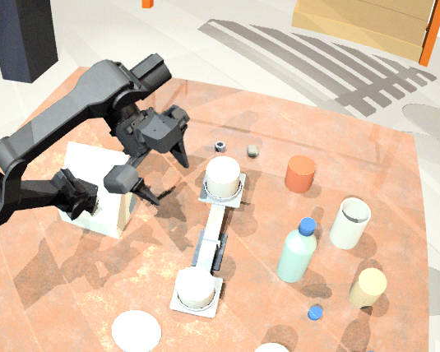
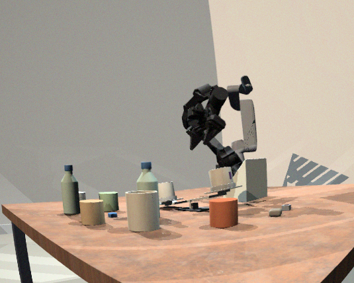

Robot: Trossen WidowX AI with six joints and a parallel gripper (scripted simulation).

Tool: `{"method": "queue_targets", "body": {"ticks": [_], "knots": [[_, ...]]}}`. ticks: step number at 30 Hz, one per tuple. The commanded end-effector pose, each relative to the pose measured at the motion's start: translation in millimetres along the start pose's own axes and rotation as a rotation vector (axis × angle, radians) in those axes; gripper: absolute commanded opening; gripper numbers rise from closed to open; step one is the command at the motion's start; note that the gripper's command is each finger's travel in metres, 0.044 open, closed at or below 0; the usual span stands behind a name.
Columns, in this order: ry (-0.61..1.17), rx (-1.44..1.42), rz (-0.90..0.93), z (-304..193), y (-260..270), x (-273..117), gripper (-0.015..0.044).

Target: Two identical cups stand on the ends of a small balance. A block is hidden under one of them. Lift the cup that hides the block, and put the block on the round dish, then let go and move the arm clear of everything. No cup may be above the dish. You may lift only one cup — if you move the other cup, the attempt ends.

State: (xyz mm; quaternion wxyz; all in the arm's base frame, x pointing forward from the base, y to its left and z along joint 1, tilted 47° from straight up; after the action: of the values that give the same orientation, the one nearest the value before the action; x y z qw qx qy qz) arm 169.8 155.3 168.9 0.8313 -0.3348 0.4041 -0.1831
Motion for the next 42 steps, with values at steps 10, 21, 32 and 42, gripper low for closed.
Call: {"method": "queue_targets", "body": {"ticks": [10,21,32,42], "knots": [[0.176,0.339,-0.07,29.0,-21.9,35.7,0.044],[0.314,0.675,-0.169,51.9,-47.8,72.5,0.044],[0.431,1.015,-0.298,66.0,-81.8,113.4,0.044],[0.481,1.183,-0.374,69.1,-101.5,134.5,0.044]]}}
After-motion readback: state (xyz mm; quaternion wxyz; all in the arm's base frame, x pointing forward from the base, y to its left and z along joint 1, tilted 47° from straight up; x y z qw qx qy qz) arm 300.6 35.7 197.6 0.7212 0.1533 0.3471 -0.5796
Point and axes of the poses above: the point midway between the two fingers, 35 mm back from their tips, its own x axis out along the fingers, its own y axis across the jaws, z = x × y, the point moved 6 cm from there along -x, back along the fingers, and after that the axes turned 12 degrees about -x, right-handed, at the moved point
